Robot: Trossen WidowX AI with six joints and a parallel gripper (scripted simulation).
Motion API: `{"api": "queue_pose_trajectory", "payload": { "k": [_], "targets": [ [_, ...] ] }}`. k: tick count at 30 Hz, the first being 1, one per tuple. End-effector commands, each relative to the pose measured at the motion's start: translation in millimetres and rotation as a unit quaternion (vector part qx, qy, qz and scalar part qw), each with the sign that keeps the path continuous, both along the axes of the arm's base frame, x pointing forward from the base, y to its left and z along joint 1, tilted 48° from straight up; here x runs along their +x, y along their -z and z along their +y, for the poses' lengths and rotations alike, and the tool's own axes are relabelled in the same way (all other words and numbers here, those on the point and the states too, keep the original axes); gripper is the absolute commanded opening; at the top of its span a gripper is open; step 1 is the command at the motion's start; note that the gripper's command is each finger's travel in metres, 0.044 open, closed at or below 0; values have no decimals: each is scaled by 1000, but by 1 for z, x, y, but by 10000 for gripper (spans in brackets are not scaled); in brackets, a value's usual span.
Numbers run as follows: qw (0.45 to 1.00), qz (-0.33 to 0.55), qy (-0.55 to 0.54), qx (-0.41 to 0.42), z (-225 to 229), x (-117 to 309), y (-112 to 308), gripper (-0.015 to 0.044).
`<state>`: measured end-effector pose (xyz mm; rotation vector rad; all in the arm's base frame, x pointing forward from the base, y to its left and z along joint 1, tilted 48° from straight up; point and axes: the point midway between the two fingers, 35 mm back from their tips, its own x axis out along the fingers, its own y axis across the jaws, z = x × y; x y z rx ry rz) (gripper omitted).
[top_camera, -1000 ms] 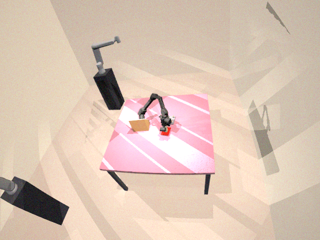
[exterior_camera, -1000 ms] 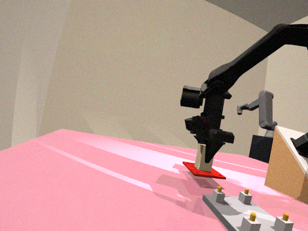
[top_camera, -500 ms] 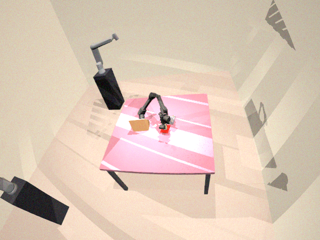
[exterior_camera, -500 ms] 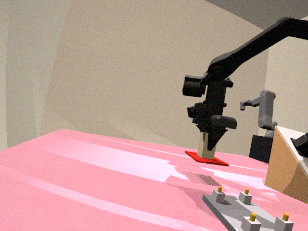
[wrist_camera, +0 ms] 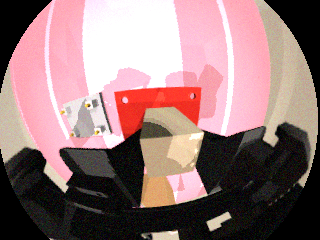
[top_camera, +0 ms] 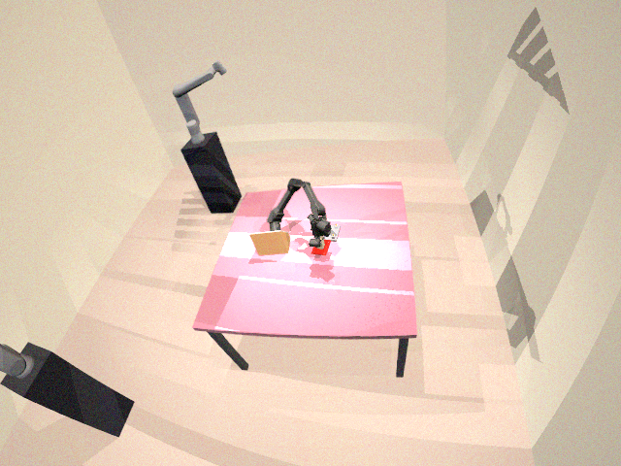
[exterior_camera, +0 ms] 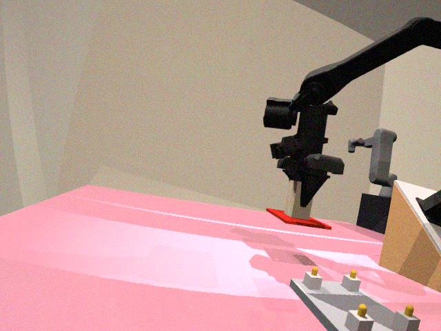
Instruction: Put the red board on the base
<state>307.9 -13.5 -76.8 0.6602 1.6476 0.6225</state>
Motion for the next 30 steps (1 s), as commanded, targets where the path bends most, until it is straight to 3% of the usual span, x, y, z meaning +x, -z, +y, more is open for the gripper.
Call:
{"api": "queue_pose_trajectory", "payload": {
  "k": [1, 30],
  "targets": [
    [1000, -1, 2, -1, 5, 4, -8, 0],
    [1000, -8, -1, -6, 53, 20, -59, 0]
  ]
}}
